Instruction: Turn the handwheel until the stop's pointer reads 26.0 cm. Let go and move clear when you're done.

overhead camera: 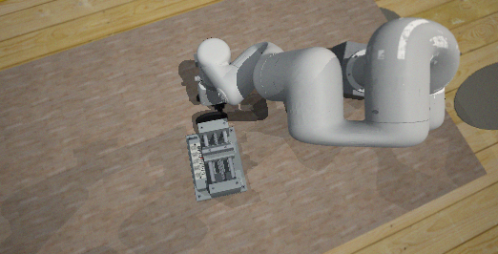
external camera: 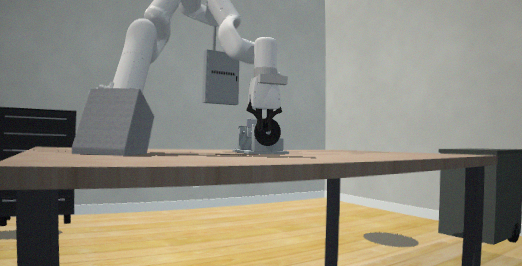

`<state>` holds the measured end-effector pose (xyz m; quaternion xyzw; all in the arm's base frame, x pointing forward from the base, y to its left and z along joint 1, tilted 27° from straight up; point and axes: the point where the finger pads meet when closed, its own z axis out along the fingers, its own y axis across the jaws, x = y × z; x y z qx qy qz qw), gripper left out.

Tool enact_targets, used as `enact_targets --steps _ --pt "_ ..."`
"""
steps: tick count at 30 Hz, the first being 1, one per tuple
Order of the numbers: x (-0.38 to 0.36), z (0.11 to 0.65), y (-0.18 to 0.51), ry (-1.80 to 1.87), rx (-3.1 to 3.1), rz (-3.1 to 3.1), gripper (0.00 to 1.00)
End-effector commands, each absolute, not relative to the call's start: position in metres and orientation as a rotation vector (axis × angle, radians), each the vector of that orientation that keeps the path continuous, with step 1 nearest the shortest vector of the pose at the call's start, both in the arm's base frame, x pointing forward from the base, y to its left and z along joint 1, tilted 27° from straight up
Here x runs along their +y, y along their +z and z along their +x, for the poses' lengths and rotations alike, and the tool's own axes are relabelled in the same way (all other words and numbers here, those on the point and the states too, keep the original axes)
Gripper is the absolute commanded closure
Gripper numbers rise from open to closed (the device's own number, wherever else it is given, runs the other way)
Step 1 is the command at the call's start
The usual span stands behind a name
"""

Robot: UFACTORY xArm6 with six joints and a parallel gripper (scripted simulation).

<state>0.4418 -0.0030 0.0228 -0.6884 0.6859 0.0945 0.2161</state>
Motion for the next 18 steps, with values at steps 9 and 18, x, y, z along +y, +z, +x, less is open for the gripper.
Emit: enact_targets --steps 9,18 --pt "-0.0018 0.4406 0.0197 0.26 1.901 -1.907 0.94" --pt "0.0 0.4396 0.0159 0.26 1.901 -1.907 0.94"
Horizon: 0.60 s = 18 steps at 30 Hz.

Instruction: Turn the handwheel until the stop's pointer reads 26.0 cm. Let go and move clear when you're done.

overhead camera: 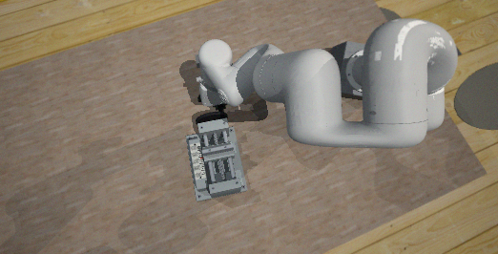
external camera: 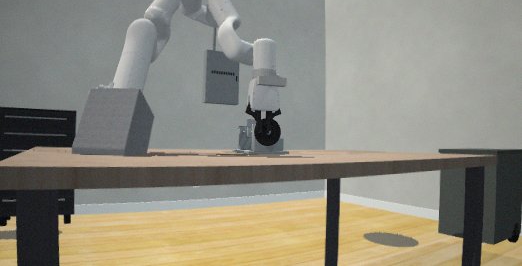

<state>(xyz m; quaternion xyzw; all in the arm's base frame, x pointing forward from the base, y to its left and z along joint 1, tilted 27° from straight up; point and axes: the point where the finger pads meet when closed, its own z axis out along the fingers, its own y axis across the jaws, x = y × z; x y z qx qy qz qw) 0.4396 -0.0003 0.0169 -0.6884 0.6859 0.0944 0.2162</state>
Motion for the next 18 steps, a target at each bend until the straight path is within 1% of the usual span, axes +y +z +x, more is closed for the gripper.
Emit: enact_targets --steps 1,18 --pt "0.0002 0.4395 0.0154 0.26 1.901 -1.907 0.94" --pt "0.004 0.439 0.0074 0.26 1.901 -1.907 0.94"
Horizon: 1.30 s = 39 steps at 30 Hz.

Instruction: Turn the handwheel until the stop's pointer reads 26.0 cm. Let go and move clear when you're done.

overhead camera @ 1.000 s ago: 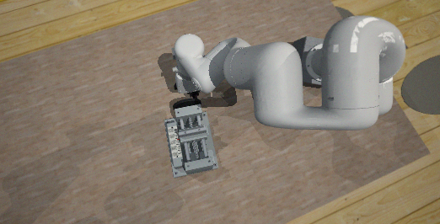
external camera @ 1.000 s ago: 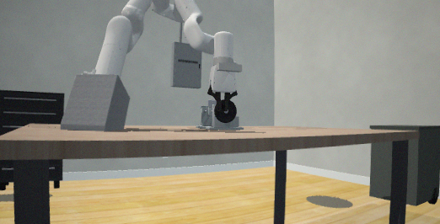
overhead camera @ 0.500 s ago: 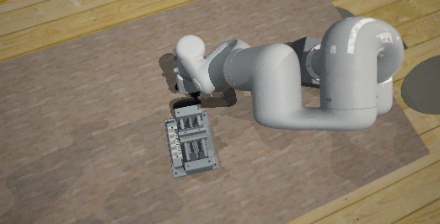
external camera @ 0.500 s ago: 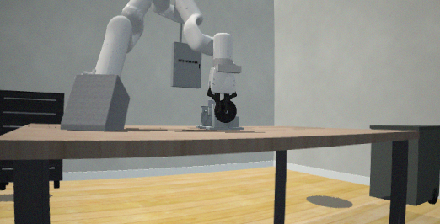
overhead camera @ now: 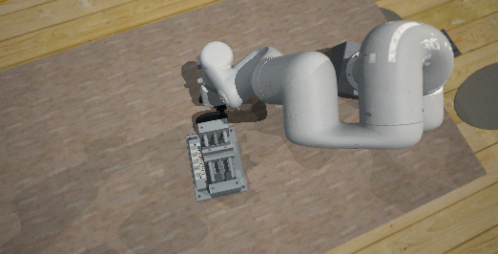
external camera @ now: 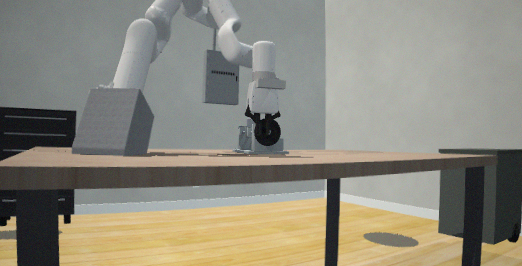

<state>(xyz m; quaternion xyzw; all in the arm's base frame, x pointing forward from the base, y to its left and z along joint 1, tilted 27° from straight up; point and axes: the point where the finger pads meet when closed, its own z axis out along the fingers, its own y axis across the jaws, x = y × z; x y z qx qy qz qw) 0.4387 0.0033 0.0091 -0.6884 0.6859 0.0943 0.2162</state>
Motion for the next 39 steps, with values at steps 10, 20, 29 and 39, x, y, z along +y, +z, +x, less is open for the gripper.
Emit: enact_targets --steps 10,20,29,39 --pt "0.007 0.44 0.002 0.26 1.901 -1.907 0.94" --pt "0.01 0.443 -0.005 0.26 1.901 -1.907 0.94" --pt "0.012 0.447 -0.009 0.26 1.901 -1.907 0.94" --pt "0.015 0.454 -0.015 0.26 1.901 -1.907 0.94"
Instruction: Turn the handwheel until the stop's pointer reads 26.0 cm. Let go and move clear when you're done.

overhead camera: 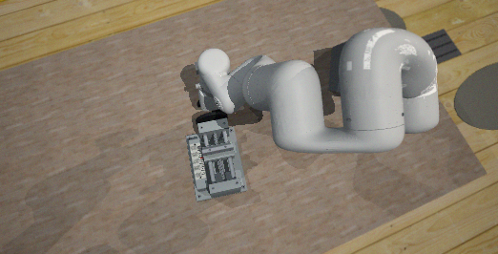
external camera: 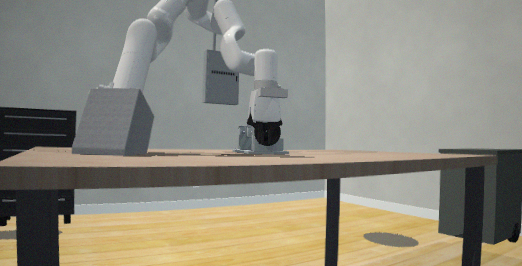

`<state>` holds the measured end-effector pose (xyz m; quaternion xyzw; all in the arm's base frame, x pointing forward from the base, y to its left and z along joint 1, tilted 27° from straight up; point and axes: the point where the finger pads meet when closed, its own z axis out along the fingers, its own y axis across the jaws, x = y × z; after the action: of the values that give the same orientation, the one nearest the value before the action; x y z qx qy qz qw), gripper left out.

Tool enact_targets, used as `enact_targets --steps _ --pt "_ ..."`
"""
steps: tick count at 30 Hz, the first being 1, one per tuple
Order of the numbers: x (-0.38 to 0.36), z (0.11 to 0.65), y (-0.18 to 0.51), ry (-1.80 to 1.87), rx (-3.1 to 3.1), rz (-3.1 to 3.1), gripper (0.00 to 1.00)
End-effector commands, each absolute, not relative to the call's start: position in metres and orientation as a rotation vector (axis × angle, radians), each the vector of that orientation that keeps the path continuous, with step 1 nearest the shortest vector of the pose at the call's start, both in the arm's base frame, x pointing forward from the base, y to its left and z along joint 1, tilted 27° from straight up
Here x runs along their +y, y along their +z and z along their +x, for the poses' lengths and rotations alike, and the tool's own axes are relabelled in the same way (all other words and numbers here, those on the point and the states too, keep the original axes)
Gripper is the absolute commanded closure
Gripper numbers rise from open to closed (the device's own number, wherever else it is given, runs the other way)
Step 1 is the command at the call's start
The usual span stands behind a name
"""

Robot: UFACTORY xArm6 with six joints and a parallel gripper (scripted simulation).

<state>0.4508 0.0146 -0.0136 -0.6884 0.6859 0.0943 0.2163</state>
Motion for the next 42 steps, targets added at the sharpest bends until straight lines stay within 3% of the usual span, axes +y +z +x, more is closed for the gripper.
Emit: enact_targets --steps 1,42 --pt "0.015 0.454 -0.015 0.26 1.901 -1.907 0.94" --pt "0.016 0.495 -0.012 0.26 1.901 -1.907 0.94"
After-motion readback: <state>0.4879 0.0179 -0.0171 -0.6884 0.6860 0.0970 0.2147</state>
